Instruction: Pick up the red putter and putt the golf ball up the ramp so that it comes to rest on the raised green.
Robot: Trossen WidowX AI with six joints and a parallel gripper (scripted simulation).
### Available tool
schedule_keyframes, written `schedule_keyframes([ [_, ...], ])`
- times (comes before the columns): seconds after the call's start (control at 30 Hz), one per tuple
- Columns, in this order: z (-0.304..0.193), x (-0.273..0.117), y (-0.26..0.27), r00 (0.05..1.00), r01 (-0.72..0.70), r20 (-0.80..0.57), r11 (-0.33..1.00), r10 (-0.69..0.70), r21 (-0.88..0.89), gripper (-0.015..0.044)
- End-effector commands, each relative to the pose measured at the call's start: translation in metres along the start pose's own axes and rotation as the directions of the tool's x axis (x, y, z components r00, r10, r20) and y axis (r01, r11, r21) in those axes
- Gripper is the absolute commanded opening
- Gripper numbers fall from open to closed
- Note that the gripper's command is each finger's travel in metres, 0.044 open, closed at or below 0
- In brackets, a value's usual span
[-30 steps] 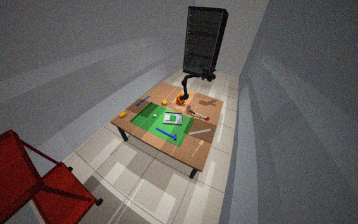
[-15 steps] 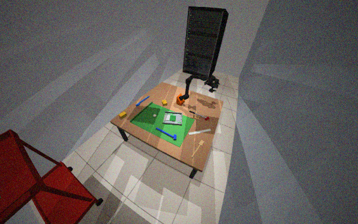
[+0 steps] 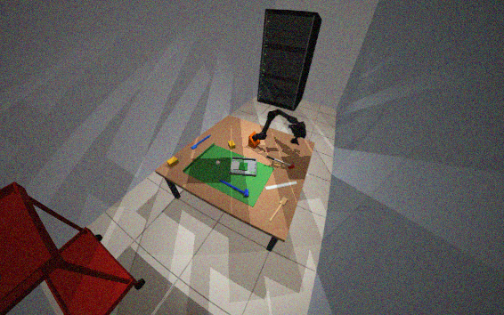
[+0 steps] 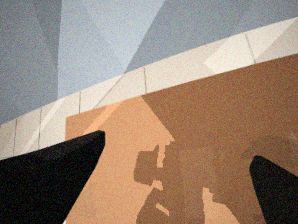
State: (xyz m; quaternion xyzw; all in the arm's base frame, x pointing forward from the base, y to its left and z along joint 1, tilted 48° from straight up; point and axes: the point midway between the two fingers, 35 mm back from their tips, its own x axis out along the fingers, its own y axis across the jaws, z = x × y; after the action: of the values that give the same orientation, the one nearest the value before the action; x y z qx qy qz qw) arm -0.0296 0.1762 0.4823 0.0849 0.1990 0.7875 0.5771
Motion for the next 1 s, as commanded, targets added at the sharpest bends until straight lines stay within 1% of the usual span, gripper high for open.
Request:
schedule_keyframes([
  [0.0, -0.007, 0.010, -0.033, 0.995, 0.086, -0.043, 0.994, -0.089, -0.074, 0.0440],
  [0.17, -0.030, 0.016, -0.114, 0.949, 0.224, -0.157, 0.937, -0.272, -0.267, 0.0440],
  [0.27, -0.047, 0.007, -0.158, 0.909, 0.254, -0.227, 0.896, -0.350, -0.365, 0.0440],
  [0.37, -0.062, -0.005, -0.190, 0.876, 0.252, -0.280, 0.867, -0.394, -0.431, 0.0440],
  [0.53, -0.089, -0.031, -0.232, 0.831, 0.214, -0.352, 0.832, -0.430, -0.512, 0.0440],
  [0.7, -0.116, -0.062, -0.262, 0.806, 0.152, -0.402, 0.808, -0.435, -0.570, 0.0440],
  [0.83, -0.135, -0.084, -0.275, 0.803, 0.106, -0.417, 0.790, -0.427, -0.604, 0.0440],
  [0.97, -0.137, -0.086, -0.276, 0.803, 0.103, -0.417, 0.788, -0.426, -0.607, 0.0440],
])
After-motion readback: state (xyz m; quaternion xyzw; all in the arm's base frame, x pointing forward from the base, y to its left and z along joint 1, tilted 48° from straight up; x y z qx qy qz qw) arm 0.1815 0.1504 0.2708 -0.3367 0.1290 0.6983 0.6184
